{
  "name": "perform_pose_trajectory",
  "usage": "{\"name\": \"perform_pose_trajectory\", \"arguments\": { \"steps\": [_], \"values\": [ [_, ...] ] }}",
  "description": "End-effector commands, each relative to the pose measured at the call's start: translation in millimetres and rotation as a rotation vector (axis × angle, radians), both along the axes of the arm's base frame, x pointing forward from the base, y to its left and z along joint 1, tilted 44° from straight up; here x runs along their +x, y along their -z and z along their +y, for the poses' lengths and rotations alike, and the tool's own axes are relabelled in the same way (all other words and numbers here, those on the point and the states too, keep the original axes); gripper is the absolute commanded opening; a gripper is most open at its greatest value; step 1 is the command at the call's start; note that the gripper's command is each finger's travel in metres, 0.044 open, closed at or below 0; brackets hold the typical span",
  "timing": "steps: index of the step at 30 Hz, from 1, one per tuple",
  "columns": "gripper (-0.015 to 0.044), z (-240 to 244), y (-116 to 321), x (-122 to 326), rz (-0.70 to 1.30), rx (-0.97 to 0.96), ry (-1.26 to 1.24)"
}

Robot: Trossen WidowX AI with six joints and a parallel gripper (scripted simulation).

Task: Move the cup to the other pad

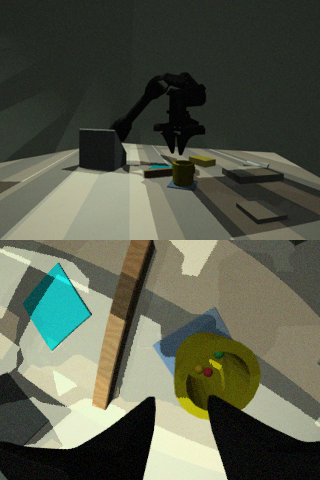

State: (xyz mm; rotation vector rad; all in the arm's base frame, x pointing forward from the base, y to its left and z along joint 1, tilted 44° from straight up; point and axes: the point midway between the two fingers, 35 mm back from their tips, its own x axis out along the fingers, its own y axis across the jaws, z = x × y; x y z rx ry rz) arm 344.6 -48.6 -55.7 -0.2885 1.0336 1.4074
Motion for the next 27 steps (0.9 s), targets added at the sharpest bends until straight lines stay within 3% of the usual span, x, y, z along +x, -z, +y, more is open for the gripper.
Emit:
{"name": "perform_pose_trajectory", "arguments": {
  "steps": [1,27],
  "values": [
    [0.0167,0.2,-0.2,1.0,-0.009,0.003,-0.001],
    [0.0167,28.8,30.9,-4.9,-0.009,0.004,-0.001]
  ]
}}
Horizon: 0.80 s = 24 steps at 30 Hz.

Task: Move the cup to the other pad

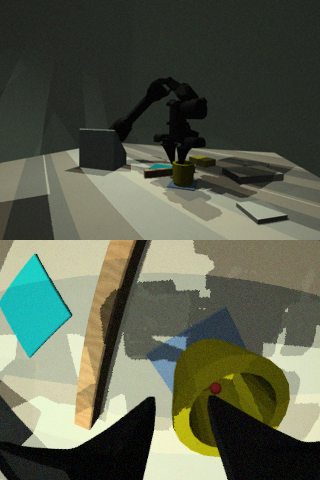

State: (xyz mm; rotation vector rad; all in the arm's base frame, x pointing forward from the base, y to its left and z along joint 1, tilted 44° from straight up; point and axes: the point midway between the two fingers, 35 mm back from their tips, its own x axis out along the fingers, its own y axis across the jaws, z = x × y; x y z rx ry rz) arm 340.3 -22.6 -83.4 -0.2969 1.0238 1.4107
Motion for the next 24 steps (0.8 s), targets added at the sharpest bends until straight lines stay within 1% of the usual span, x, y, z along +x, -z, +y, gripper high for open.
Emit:
{"name": "perform_pose_trajectory", "arguments": {
  "steps": [1,13,24],
  "values": [
    [0.0167,3.9,4.3,-1.0,0.001,0.002,0.005],
    [0.0167,14.6,15.0,-4.7,0.001,0.004,0.005],
    [0.0093,14.0,14.0,-4.8,0.002,0.002,-0.002]
  ]
}}
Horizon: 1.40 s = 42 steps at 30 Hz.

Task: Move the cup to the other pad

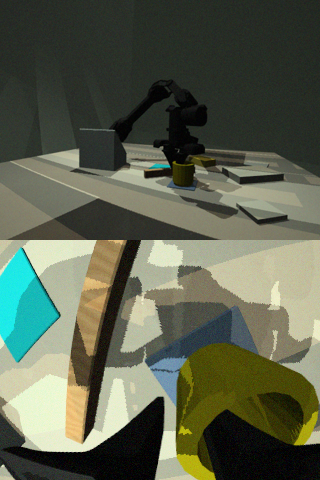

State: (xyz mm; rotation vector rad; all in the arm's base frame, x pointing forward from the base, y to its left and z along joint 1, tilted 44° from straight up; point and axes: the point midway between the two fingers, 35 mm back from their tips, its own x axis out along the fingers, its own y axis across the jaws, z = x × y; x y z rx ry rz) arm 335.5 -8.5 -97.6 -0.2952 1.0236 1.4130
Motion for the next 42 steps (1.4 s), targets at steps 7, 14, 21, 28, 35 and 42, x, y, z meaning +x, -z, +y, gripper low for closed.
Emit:
{"name": "perform_pose_trajectory", "arguments": {
  "steps": [7,14,21,28,35,42],
  "values": [
    [0.0047,-0.1,-0.2,0.0,0.000,0.000,0.000],
    [0.0000,-0.6,-0.7,0.1,0.000,0.000,0.000],
    [0.0000,-14.0,-14.9,3.9,0.000,-0.001,0.002],
    [0.0000,-33.6,-36.4,6.7,0.000,0.000,0.006],
    [0.0000,-33.6,-35.5,6.5,0.002,0.002,0.011],
    [0.0000,-33.6,-35.5,6.5,0.002,0.002,0.011]
  ]
}}
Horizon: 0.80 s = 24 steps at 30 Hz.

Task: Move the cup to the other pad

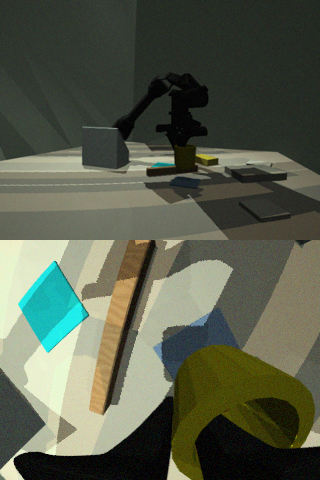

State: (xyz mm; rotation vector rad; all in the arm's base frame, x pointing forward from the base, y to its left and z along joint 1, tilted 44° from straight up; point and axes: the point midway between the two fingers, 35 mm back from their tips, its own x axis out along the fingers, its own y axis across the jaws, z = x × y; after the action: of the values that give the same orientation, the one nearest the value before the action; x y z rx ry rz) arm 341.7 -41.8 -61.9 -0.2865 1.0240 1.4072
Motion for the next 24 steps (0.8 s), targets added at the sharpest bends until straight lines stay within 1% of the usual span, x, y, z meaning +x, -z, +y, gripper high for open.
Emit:
{"name": "perform_pose_trajectory", "arguments": {
  "steps": [1,24],
  "values": [
    [0.0000,-0.3,0.2,0.3,-0.001,-0.001,0.002],
    [0.0000,11.2,-13.9,-16.6,-0.001,-0.001,-0.001]
  ]
}}
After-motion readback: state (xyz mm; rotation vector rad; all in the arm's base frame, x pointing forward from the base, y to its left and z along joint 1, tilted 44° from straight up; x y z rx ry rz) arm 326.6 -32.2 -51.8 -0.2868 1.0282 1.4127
